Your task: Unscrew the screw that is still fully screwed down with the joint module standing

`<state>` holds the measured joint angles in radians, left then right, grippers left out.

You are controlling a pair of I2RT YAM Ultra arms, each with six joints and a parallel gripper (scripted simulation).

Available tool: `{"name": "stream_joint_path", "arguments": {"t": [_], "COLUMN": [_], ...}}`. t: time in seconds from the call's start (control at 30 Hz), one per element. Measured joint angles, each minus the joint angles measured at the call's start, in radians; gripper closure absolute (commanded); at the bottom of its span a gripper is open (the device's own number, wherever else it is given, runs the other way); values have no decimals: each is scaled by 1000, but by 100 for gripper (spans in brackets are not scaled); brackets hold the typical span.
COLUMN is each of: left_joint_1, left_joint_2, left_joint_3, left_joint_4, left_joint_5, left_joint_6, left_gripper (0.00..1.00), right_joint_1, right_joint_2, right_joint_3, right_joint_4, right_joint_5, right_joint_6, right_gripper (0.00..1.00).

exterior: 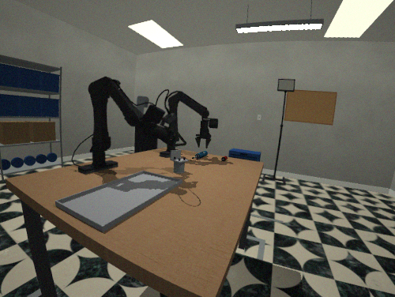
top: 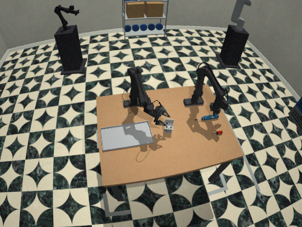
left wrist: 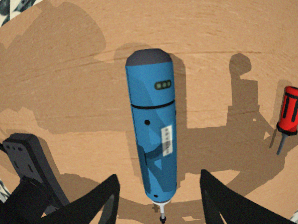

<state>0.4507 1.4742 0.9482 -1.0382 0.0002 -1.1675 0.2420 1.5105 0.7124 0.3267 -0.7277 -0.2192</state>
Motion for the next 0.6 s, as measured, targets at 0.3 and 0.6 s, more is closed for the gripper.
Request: {"name": "stream_joint_path", "arguments": {"t": [0.3, 0.6], "left_joint_1": [0, 0], "left_joint_2": [0, 0], "left_joint_3": [0, 0], "left_joint_4": [0, 0], "left_joint_5": [0, 0], "left_joint_6": [0, 0], "left_gripper": [35, 35], "right_joint_1": [47, 77], "right_joint_2": [86, 155], "right_joint_3": [128, 239], "right_joint_4": [-93, -187], "right_joint_5": [84, 158], "right_joint_6": [62, 118], "right_gripper": [14, 14]}}
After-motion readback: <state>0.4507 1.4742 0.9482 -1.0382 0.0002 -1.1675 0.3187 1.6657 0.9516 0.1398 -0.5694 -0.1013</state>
